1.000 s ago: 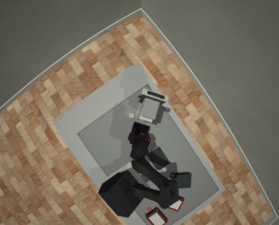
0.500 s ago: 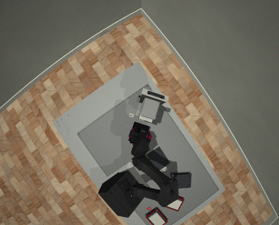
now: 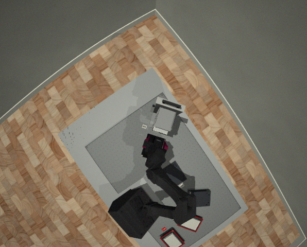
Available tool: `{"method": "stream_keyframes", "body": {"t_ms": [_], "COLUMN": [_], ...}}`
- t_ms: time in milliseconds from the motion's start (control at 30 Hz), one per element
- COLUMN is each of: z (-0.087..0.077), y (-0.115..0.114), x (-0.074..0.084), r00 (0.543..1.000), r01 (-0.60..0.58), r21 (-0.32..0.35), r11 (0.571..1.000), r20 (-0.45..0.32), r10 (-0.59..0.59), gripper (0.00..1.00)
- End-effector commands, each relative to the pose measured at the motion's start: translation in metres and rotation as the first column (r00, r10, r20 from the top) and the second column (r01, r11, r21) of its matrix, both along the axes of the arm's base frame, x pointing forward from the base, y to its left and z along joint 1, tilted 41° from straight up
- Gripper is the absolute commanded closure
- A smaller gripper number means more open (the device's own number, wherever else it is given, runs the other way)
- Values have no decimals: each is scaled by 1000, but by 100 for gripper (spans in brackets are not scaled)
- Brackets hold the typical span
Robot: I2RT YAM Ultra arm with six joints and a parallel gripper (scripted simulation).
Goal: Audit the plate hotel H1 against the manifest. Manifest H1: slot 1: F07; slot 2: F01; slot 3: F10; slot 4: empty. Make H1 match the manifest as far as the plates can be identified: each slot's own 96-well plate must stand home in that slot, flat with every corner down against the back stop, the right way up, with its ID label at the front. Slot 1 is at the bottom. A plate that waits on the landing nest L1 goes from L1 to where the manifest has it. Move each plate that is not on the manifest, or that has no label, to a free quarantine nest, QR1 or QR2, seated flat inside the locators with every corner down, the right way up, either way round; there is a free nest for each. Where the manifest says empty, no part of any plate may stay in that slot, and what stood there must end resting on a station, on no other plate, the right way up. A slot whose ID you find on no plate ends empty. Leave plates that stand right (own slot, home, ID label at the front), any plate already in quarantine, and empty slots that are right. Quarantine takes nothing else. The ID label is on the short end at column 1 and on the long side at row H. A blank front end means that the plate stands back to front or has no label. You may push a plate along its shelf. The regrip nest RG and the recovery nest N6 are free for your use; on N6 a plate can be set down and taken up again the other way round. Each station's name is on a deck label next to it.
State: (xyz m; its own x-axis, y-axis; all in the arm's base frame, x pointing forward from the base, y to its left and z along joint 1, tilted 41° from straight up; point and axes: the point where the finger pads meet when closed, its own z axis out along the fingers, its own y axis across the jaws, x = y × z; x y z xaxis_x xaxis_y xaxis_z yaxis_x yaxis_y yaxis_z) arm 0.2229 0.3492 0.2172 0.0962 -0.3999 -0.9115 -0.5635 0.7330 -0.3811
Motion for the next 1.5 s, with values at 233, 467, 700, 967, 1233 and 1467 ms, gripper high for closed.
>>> {"method": "stream_keyframes", "body": {"t_ms": [233, 467, 700, 967, 1233, 1467], "z": [10, 15, 19, 25, 29, 34], "y": [9, 15, 20, 27, 32, 38], "x": [3, 8, 11, 16, 20, 24], "r00": [1000, 1000, 1000, 1000, 1000, 1000], "r01": [-11, -12, -12, -12, -12, -12], "r21": [10, 10, 10, 11, 11, 11], "r11": [1000, 1000, 1000, 1000, 1000, 1000], "r20": [3, 3, 3, 3, 4, 4], "r10": [11, 11, 12, 12, 12, 12], "gripper": [0, 0, 0, 0, 0, 0]}}
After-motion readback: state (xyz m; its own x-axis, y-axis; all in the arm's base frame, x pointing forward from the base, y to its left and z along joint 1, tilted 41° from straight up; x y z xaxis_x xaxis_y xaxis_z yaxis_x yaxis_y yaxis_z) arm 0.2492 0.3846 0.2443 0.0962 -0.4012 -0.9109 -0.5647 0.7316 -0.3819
